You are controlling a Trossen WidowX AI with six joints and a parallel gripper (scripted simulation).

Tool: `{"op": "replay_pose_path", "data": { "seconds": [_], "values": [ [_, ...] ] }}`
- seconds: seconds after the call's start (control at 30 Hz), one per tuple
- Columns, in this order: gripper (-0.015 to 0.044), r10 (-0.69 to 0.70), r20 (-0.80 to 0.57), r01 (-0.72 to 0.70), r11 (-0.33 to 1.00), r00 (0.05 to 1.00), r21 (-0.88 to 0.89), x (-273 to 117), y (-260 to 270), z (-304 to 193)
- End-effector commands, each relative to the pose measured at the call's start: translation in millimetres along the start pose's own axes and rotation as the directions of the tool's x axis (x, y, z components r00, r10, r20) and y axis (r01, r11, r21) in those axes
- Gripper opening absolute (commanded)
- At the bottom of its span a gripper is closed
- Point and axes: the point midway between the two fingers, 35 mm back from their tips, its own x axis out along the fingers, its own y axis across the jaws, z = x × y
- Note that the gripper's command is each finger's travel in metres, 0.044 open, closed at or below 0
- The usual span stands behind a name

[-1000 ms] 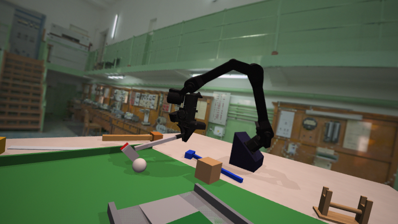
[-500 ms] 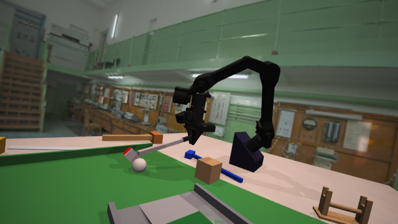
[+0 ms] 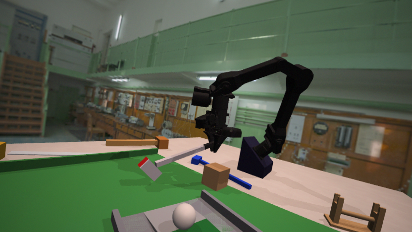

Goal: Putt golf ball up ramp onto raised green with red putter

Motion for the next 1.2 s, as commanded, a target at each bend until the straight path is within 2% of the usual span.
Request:
{"op": "replay_pose_path", "data": {
  "seconds": [0.0,0.17,1.17],
  "values": [
    [0.0,-0.014,0.024,0.014,1.0,1.0,-0.008,-24.7,-1.7,4.2],
    [0.0,-0.014,0.023,0.014,1.0,1.0,-0.008,-44.7,-1.0,2.1],
    [0.0,-0.008,0.019,0.008,1.0,1.0,-0.004,-36.3,-0.3,1.6]
  ]
}}
